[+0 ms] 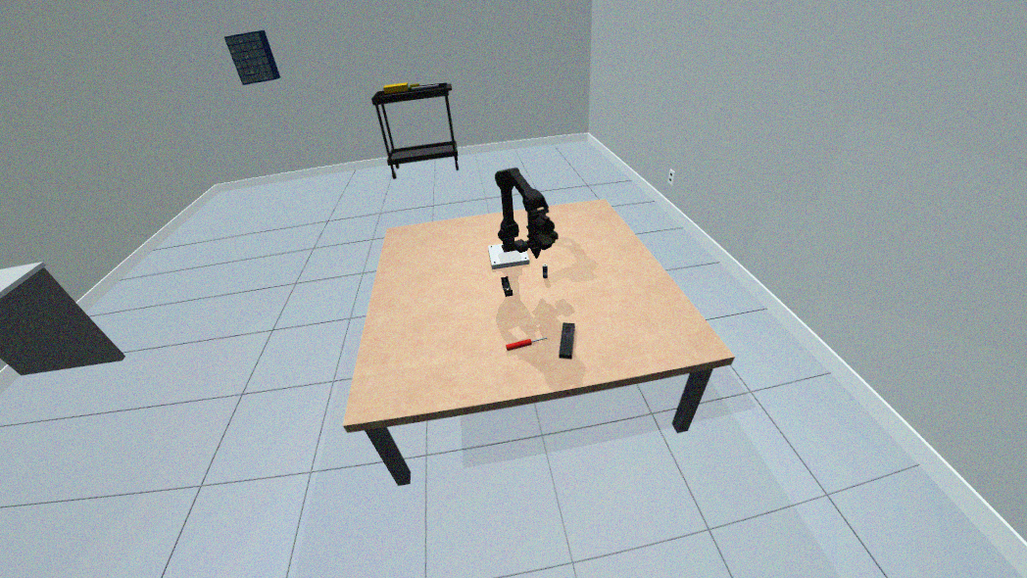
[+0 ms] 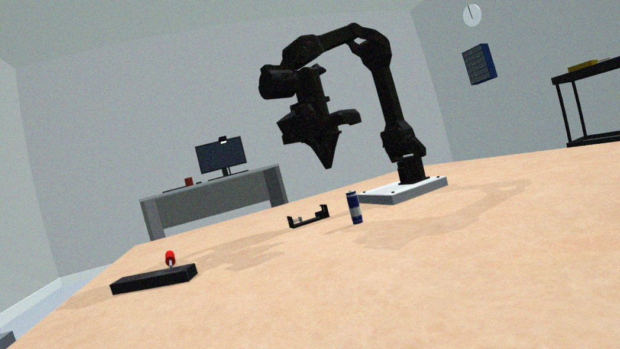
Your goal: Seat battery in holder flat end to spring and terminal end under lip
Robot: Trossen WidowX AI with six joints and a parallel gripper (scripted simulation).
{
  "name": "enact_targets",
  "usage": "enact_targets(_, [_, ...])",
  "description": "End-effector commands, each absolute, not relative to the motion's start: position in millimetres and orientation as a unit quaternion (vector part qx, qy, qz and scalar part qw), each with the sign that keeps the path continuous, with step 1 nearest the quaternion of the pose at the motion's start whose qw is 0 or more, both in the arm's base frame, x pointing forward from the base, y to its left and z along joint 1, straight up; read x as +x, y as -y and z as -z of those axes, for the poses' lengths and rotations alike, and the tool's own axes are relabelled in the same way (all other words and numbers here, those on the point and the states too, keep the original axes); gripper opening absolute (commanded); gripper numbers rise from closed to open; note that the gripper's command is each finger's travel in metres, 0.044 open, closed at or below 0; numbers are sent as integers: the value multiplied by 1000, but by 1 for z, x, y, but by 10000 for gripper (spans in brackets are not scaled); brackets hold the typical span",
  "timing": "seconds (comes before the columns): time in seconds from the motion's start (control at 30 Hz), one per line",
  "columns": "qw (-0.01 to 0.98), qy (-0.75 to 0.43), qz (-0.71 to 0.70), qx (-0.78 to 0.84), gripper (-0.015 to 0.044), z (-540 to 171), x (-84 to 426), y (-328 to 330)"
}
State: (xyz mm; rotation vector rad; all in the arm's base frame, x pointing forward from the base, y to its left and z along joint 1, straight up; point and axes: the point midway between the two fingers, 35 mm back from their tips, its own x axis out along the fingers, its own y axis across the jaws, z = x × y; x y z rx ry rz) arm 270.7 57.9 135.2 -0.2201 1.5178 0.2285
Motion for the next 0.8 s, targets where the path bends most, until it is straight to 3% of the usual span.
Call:
enact_targets(0.0, [710,-689,-106,-100,0,-120,272,-59])
enact_targets(0.3, [710,-689,-106,-100,0,-59,271,-60])
enact_targets(0.77, [710,-689,-107,-99,0,-58,267,-78])
